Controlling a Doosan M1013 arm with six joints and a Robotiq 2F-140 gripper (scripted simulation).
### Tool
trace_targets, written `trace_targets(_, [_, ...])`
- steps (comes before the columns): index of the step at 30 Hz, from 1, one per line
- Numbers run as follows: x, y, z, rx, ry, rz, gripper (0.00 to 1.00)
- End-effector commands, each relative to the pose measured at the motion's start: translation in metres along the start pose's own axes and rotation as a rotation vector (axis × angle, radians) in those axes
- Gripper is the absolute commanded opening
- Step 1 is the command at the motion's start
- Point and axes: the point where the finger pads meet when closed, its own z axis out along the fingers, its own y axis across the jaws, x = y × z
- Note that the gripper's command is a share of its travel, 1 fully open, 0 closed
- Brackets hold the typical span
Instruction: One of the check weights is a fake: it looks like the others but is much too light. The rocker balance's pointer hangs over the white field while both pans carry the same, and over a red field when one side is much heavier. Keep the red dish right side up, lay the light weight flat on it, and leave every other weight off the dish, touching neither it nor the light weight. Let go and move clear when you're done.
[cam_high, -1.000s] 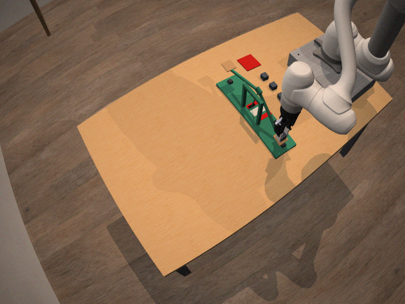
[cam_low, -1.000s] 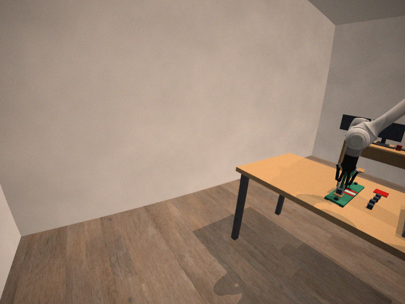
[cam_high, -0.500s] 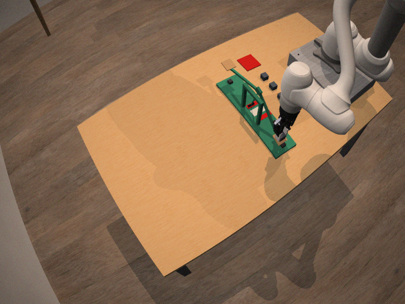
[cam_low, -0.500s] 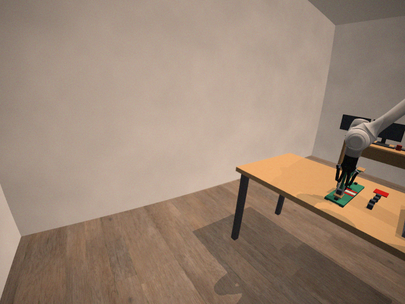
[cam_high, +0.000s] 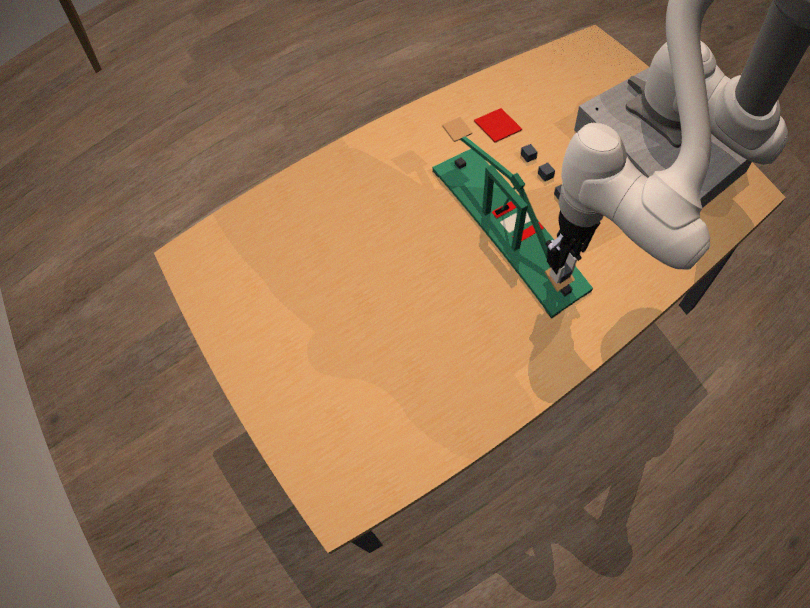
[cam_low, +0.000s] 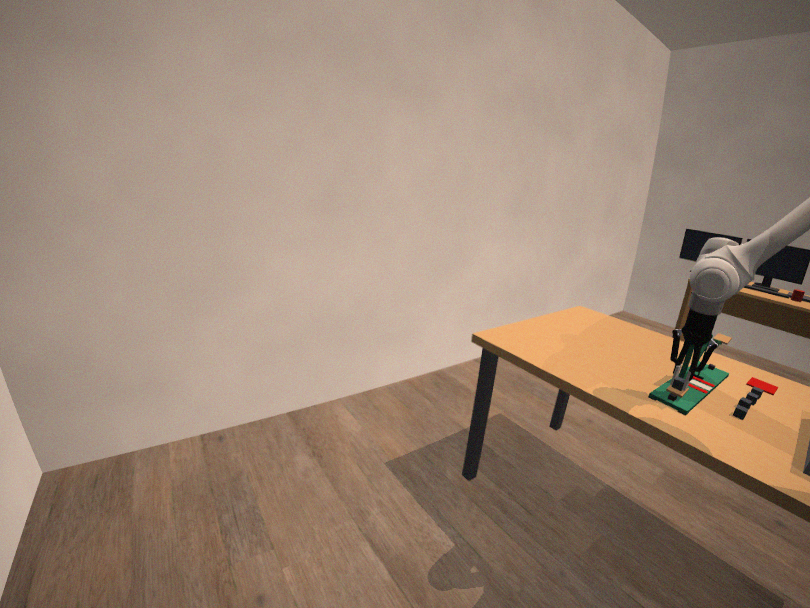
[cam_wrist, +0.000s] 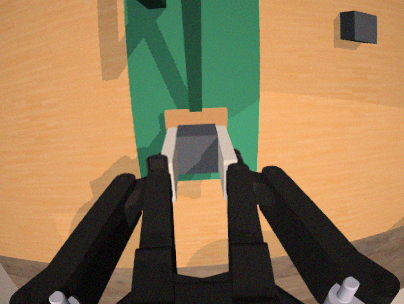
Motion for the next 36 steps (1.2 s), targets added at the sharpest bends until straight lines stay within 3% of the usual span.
trace_targets(1, [0.0009, 0.0007, 0.0041, 0.000, -0.003, 0.003, 0.24])
trace_targets(12, [0.0009, 0.0007, 0.0041, 0.000, -0.003, 0.003, 0.24])
trace_targets(25, [0.0009, 0.0007, 0.0041, 0.000, -0.003, 0.003, 0.35])
trace_targets(36, [0.0009, 0.0007, 0.0040, 0.000, -0.003, 0.003, 0.35])
